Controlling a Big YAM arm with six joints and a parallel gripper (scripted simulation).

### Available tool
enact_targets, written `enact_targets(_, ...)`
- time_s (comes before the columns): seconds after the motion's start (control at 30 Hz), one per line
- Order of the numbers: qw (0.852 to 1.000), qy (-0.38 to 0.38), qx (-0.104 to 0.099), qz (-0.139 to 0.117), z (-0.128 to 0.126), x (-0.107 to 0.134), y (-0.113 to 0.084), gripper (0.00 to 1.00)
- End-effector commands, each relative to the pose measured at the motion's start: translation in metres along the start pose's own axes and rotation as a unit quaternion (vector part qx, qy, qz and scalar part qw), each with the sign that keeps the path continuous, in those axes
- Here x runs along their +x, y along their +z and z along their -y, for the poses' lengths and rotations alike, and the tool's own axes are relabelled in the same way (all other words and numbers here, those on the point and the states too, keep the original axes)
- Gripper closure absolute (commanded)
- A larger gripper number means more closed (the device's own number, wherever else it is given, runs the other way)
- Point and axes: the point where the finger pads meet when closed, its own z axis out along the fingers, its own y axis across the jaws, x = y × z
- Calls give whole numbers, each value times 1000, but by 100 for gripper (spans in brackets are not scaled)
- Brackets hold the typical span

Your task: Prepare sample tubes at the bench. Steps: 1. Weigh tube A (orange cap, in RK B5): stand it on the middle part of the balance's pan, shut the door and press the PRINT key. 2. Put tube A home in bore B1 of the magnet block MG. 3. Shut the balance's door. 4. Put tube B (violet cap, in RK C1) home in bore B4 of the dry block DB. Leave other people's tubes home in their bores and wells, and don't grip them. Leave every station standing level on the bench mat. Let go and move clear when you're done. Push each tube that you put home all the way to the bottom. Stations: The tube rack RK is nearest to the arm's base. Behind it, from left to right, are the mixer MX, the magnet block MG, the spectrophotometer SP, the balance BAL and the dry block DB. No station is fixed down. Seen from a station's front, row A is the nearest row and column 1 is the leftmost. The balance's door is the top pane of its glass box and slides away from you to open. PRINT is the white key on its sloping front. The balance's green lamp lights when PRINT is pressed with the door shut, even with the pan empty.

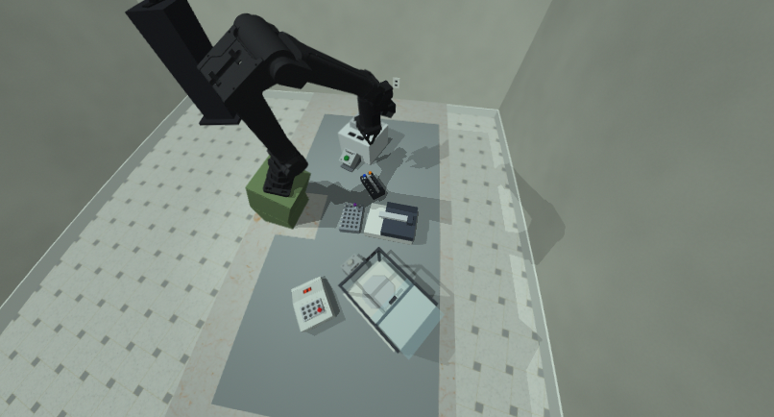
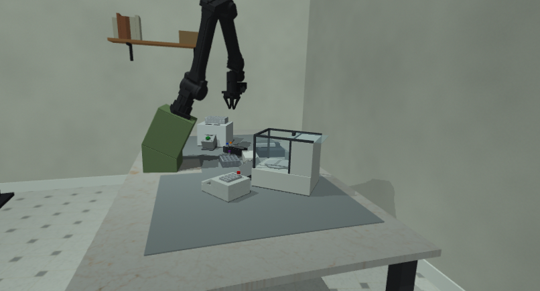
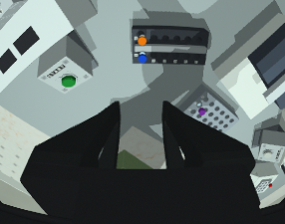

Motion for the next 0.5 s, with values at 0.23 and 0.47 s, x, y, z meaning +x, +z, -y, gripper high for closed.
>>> enact_targets(0.23, 1000, 8, -6, 25, -3, -20, -35, 70)
enact_targets(0.47, 1000, 8, -6, 25, -3, -20, -46, 70)
